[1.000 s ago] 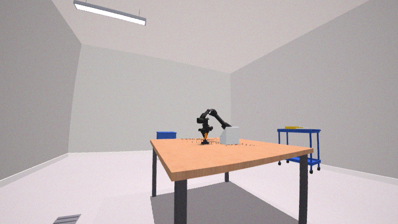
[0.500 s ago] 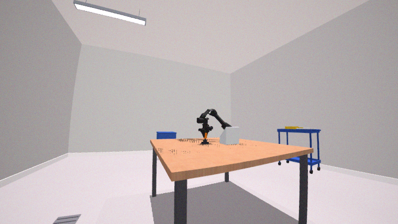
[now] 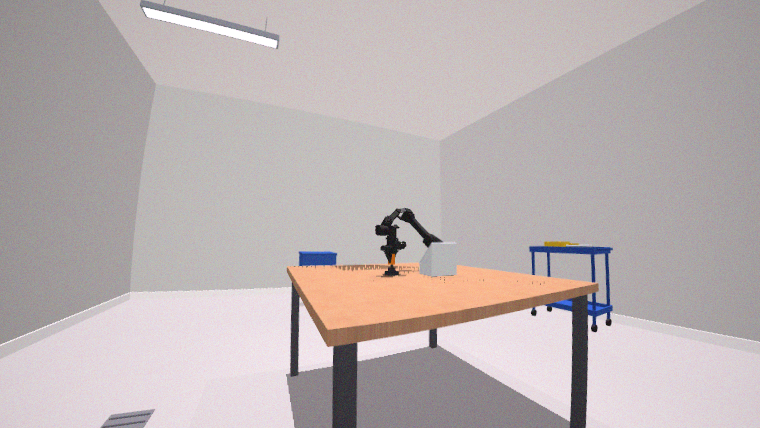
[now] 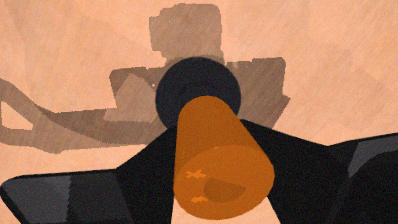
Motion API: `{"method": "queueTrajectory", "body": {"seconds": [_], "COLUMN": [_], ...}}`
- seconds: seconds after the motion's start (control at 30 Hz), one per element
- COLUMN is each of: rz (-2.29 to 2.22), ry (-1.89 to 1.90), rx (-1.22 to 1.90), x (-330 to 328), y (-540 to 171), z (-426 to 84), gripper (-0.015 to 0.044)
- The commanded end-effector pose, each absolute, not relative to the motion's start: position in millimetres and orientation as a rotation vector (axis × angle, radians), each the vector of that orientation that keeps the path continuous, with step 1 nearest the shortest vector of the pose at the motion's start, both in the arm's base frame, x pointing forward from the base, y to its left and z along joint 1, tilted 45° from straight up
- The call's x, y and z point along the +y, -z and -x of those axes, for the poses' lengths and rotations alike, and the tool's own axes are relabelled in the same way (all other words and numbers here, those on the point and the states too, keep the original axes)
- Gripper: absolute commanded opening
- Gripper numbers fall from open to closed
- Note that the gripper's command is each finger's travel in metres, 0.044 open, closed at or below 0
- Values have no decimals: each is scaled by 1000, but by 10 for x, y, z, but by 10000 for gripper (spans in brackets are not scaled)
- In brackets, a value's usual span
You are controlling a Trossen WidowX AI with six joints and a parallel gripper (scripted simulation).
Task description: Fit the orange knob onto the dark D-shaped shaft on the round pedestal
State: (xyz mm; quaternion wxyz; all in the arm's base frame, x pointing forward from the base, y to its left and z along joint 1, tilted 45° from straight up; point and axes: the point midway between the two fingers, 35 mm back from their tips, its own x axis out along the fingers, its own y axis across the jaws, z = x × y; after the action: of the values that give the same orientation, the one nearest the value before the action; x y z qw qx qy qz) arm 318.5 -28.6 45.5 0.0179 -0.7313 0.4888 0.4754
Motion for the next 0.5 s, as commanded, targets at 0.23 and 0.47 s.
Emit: {"method": "queueTrajectory", "body": {"seconds": [0.23,0.47], "rz": [2279,2279], "ry": [-1490,-1490], "rx": [1513,1513], "x": [-283,-278], "y": [-467,-473], "z": [-3171,-3183], "gripper": [0,0]}}
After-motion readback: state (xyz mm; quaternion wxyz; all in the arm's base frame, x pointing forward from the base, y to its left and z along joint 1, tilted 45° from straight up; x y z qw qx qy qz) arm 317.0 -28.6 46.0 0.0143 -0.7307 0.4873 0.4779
